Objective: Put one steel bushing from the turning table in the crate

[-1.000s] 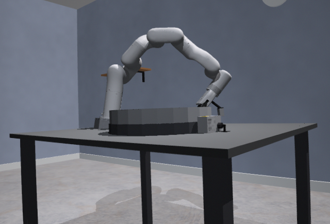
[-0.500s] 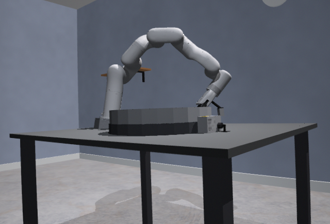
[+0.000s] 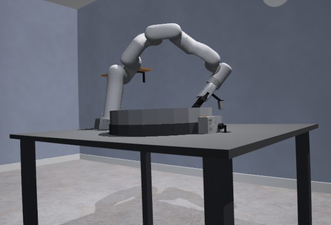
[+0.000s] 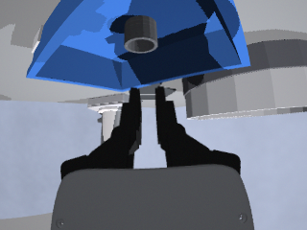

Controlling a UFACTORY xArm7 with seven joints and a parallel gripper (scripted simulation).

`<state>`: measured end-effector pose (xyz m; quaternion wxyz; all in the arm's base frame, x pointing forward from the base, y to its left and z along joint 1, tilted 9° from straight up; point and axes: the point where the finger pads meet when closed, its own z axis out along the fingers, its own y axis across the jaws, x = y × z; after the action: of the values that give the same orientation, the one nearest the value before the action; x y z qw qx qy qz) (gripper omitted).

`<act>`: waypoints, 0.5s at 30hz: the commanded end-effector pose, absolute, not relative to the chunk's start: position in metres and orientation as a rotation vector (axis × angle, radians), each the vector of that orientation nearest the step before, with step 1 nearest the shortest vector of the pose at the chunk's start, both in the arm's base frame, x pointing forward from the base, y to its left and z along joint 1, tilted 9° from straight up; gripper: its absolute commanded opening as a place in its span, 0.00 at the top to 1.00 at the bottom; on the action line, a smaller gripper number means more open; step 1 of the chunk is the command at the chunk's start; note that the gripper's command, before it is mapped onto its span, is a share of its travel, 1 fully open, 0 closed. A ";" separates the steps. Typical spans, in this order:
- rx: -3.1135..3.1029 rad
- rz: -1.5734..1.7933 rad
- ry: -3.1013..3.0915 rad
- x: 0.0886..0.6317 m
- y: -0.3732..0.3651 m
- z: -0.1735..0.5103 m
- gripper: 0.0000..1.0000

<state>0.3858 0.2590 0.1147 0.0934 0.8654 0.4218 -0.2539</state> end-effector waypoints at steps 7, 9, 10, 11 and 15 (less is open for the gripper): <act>2.569 -0.750 1.252 0.384 0.254 0.151 0.86; 2.569 -0.750 1.252 0.384 0.253 0.157 0.86; 2.569 -0.750 1.252 0.384 0.253 0.159 0.86; 2.569 -0.750 1.252 0.384 0.252 0.160 0.86; 2.569 -0.750 1.252 0.384 0.252 0.164 0.86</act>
<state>0.3830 0.2519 0.1596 0.0935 0.8652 0.4218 -0.2545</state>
